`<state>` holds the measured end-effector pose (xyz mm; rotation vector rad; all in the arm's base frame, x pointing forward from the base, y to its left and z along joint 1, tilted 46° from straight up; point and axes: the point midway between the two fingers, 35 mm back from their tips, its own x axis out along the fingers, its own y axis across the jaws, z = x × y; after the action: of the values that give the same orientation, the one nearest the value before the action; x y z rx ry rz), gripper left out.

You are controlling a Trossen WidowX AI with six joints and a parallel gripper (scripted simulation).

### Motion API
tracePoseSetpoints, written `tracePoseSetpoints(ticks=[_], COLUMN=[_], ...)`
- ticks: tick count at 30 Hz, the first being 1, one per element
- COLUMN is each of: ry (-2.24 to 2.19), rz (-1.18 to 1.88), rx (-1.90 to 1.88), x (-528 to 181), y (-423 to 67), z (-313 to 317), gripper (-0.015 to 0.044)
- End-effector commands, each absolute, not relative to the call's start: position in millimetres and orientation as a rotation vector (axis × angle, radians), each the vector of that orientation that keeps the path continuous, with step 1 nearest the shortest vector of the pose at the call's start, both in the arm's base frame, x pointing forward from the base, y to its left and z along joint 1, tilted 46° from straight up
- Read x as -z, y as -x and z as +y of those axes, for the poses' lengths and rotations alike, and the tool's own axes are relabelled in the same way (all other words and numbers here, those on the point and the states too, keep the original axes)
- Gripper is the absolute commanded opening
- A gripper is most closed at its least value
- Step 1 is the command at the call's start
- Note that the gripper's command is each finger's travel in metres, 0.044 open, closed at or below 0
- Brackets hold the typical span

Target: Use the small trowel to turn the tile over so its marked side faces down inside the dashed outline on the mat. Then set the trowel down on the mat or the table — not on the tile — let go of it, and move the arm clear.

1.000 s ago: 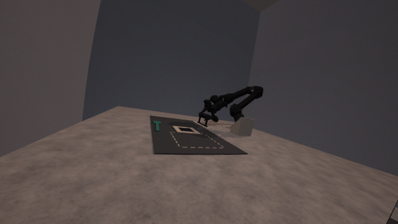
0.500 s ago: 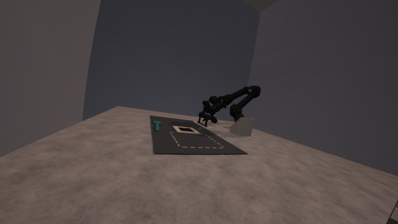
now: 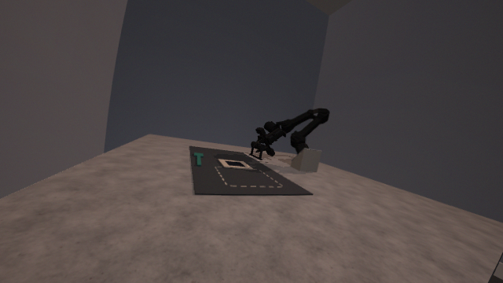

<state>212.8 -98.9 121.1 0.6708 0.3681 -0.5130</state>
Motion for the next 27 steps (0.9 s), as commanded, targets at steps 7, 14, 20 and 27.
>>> tracePoseSetpoints(ticks=[7,14,20,27], ry=[-0.674,-0.677,-0.677,-0.676], rz=[0.367,0.375,0.377,0.373], rx=[0.512,0.514,0.515,0.514], x=[-121.4,-132.5,-143.6,-157.1], y=[-213.1,-214.4,-213.2,-209.1], z=[-98.3,-85.3,-73.1,-59.8], gripper=[0.0035,0.0,0.0,0.0])
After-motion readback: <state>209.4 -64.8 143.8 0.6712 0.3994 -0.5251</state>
